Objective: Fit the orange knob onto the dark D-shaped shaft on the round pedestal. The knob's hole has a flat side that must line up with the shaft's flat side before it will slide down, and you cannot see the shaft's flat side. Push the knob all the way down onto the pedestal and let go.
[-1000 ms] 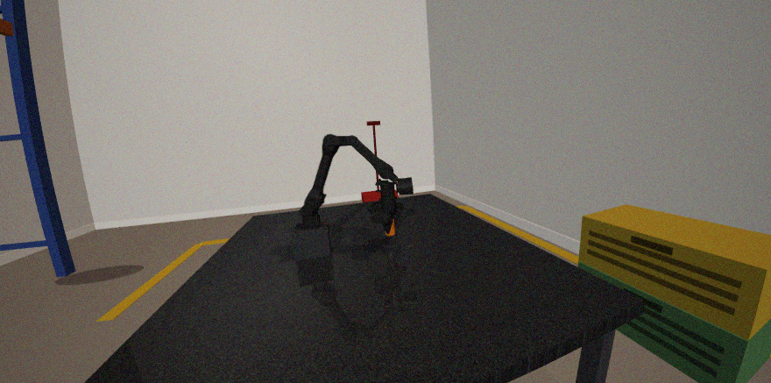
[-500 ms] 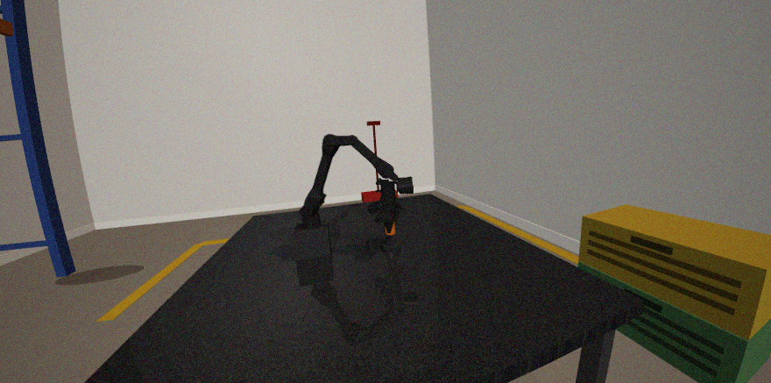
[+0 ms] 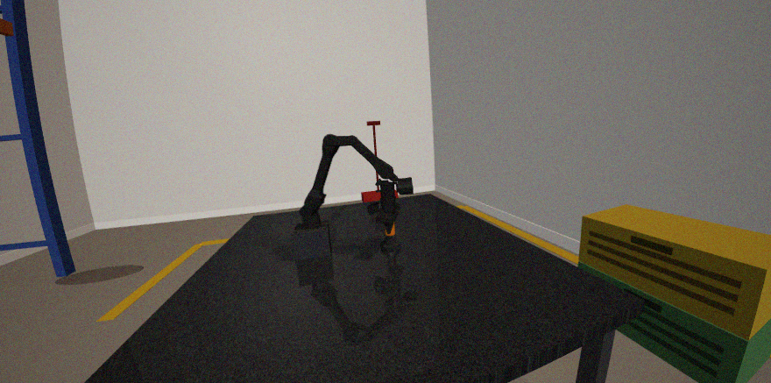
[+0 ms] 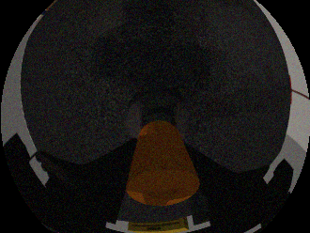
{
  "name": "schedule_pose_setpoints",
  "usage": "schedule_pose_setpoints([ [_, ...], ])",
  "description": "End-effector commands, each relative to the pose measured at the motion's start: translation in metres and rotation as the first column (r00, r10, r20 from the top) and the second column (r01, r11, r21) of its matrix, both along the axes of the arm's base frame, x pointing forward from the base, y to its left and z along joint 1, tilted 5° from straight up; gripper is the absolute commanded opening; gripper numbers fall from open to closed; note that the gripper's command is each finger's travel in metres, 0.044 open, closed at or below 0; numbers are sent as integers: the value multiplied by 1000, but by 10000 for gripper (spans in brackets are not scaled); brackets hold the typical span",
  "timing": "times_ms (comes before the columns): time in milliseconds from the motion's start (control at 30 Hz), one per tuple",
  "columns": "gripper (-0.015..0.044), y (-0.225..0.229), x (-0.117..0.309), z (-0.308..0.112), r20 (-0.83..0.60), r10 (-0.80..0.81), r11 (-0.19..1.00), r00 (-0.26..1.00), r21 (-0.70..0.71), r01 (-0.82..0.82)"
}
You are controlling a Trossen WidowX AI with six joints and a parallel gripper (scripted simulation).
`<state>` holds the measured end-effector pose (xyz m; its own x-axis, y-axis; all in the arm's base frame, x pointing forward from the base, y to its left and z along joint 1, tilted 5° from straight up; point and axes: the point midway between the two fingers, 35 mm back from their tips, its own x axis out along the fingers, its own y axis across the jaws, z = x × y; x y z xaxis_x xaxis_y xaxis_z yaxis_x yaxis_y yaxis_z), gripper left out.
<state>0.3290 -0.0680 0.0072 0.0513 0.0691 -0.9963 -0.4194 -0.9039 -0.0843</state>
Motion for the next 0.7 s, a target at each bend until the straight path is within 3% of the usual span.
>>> schedule_pose_setpoints([
  [0,0,0,0,0,2,6,1000,1000,0,-6],
  [667,0,0,0,4,1,-2,1000,1000,1,2],
])
